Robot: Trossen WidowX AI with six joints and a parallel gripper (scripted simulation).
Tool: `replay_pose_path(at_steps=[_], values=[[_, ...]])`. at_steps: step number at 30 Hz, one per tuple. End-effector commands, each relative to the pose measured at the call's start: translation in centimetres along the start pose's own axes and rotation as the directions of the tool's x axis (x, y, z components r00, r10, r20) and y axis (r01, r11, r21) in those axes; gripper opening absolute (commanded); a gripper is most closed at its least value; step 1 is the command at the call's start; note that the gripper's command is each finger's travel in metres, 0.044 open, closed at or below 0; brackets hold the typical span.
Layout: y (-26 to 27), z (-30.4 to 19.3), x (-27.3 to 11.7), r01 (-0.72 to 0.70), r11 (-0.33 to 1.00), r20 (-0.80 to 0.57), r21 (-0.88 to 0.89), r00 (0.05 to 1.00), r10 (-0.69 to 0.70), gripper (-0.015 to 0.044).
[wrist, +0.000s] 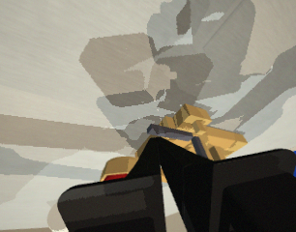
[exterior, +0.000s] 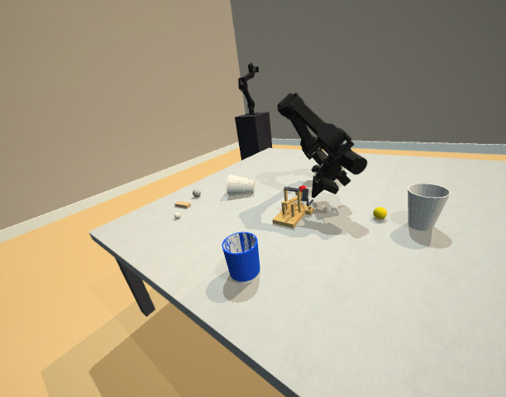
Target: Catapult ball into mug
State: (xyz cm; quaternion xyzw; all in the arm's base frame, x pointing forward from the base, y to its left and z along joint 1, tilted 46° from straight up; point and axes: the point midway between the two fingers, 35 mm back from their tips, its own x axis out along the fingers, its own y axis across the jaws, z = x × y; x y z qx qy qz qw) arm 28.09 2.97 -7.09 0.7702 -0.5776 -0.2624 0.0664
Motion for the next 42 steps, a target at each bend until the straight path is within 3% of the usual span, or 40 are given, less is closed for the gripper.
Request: replay_pose_path(at_steps=[1,15,26,30,31,42], values=[[0.1,0.3,0.6,0.0,1.0,-0.005,-0.005,1.0,0.0,0.0],[0.3,1.6,2.7,-0.001,1.0,-0.007,-0.005,1.0,0.001,0.0],[-2.8,0.0,-9.9,0.006,1.0,0.006,0.003,1.0,-0.006,0.0],[-2.7,-0.1,-10.8,0.004,1.0,0.004,0.004,1.0,-0.004,0.0],[-2.8,0.2,-8.4,0.011,1.0,0.009,0.002,1.0,-0.011,0.0026],[-5.4,-0.8,-8.2,0.024,0.963,0.127,0.267,0.99,-0.06,0.0315]])
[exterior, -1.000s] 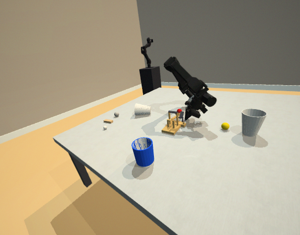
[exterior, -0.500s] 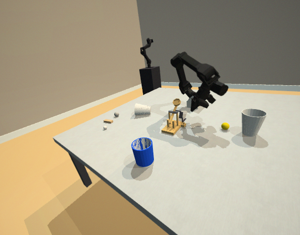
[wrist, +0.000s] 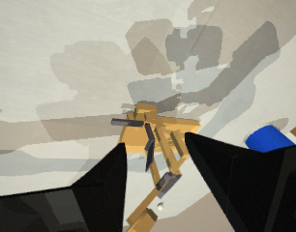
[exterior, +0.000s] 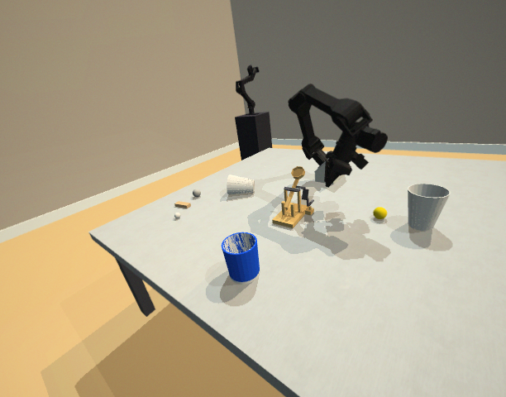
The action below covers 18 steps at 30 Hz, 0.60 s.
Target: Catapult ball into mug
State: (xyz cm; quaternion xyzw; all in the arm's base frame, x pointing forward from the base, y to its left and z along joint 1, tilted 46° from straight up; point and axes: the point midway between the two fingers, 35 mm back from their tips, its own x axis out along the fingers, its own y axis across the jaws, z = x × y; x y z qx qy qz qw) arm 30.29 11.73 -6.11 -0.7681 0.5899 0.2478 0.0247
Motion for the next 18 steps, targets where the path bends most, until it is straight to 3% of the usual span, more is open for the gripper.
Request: replay_pose_path(at_steps=[1,5,18], values=[[-1.5,-0.5,-0.3,0.018,0.991,0.061,0.135,0.998,-0.026,0.0341],[-2.9,-1.0,-0.3,0.021,0.967,0.112,0.254,0.992,-0.051,0.044],[-8.1,-3.5,-0.5,-0.014,0.788,0.247,0.615,0.953,-0.176,0.044]])
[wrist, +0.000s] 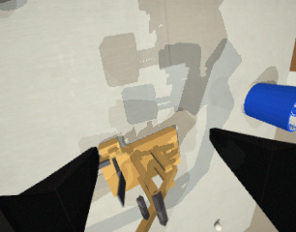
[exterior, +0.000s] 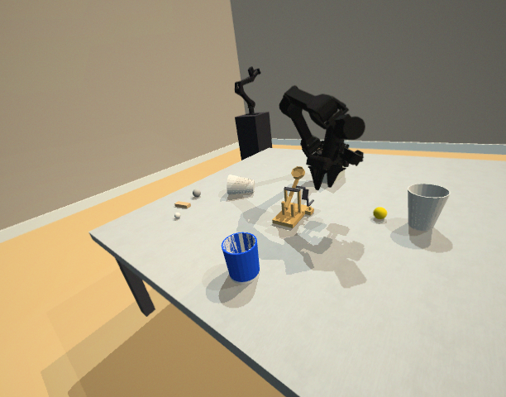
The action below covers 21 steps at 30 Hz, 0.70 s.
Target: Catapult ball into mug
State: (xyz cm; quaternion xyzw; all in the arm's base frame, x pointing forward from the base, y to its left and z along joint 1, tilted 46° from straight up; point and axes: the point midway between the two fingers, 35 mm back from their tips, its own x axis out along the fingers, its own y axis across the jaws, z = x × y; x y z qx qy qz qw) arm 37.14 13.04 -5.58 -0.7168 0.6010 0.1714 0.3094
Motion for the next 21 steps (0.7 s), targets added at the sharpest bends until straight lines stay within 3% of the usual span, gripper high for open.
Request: replay_pose_path(at_steps=[1,11,21], values=[[-2.4,0.0,-0.4,0.018,0.989,0.067,0.147,0.997,-0.028,0.044],[-7.8,-0.8,-1.0,0.021,0.895,0.185,0.445,0.976,-0.114,0.044],[-13.5,-2.9,-1.8,-0.014,0.718,0.262,0.696,0.936,-0.236,0.044]])
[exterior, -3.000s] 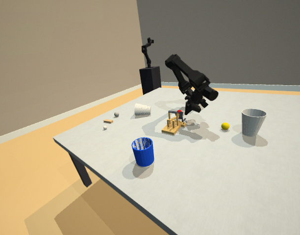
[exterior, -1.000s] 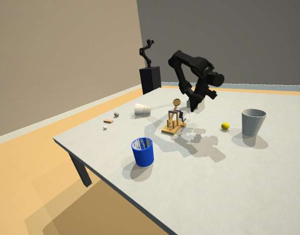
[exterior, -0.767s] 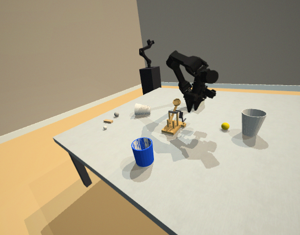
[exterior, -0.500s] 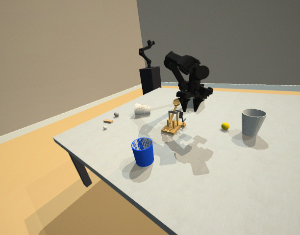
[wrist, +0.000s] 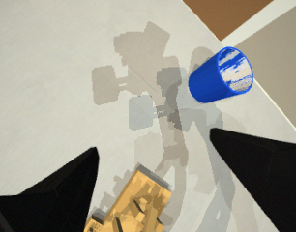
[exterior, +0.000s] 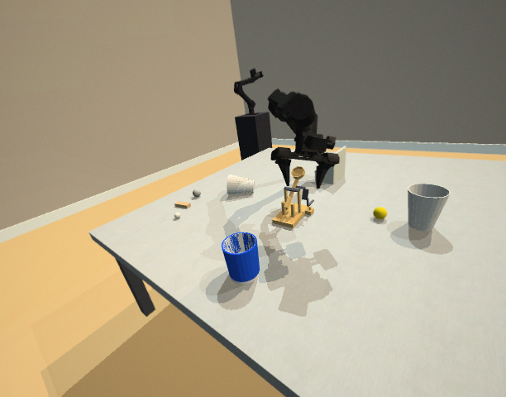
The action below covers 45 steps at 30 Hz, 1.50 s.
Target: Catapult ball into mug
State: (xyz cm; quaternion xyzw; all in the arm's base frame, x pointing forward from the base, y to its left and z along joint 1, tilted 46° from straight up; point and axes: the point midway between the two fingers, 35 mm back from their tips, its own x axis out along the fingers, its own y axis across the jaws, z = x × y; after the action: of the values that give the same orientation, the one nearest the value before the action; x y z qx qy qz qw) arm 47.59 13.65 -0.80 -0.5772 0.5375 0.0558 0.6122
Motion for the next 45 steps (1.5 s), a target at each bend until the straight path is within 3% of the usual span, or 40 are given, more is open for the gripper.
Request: replay_pose_path(at_steps=[1,18,45], values=[[-3.0,0.9,-0.6,0.023,0.99,0.07,0.142,0.997,-0.033,0.044],[-14.6,1.6,-2.5,0.036,0.809,0.249,0.587,0.942,-0.223,0.044],[-13.9,1.2,-2.8,0.034,0.812,0.25,0.583,0.943,-0.219,0.044]])
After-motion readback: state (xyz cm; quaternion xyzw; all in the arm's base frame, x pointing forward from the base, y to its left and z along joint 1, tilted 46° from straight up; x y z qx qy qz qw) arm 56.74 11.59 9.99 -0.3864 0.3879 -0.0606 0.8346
